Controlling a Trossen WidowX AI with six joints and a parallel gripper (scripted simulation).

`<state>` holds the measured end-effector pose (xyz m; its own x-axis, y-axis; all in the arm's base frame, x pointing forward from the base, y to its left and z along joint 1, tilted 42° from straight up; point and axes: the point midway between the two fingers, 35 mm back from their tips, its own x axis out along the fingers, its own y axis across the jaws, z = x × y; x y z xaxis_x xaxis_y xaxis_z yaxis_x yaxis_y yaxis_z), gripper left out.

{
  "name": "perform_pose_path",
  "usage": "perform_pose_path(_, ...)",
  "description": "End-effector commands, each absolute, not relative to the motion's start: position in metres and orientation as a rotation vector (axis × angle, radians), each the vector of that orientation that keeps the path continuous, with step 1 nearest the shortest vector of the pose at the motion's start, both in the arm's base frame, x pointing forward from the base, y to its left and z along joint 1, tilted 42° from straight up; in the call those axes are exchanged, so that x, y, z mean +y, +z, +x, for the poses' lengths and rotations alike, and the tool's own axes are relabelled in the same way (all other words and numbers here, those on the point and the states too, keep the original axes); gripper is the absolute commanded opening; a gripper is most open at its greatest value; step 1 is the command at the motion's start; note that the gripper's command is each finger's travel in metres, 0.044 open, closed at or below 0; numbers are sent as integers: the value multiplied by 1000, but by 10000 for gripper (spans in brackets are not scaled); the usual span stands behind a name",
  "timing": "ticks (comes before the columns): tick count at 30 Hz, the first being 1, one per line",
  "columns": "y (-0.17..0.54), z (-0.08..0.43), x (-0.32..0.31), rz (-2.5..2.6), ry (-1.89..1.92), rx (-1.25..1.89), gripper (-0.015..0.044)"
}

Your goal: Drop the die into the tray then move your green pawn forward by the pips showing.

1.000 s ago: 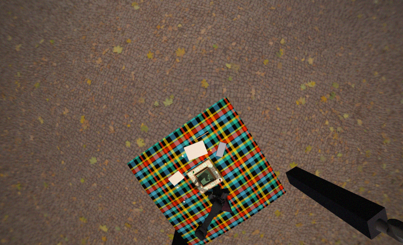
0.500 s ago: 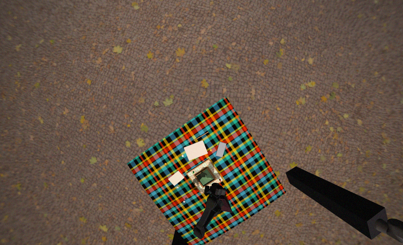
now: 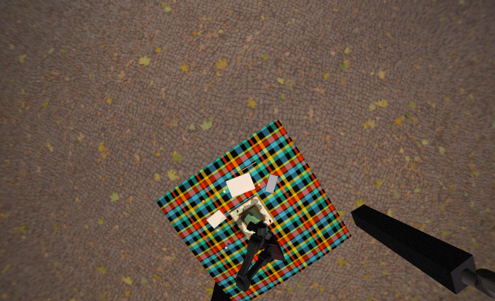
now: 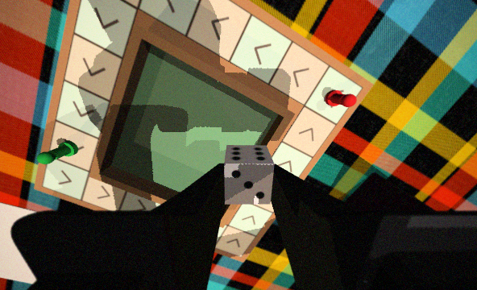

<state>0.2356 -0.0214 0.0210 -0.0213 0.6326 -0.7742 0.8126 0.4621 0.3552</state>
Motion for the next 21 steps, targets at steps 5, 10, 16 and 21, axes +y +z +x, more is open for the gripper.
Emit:
perform_pose_path(5,26,253,-6,1399,-392,1737,0)
perform_pose_path(10,30,261,5,1494,-497,1744,0)
perform_pose_path(16,34,270,18,1602,-623,1750,0)
perform_pose_path(21,34,271,20,1609,-642,1749,0)
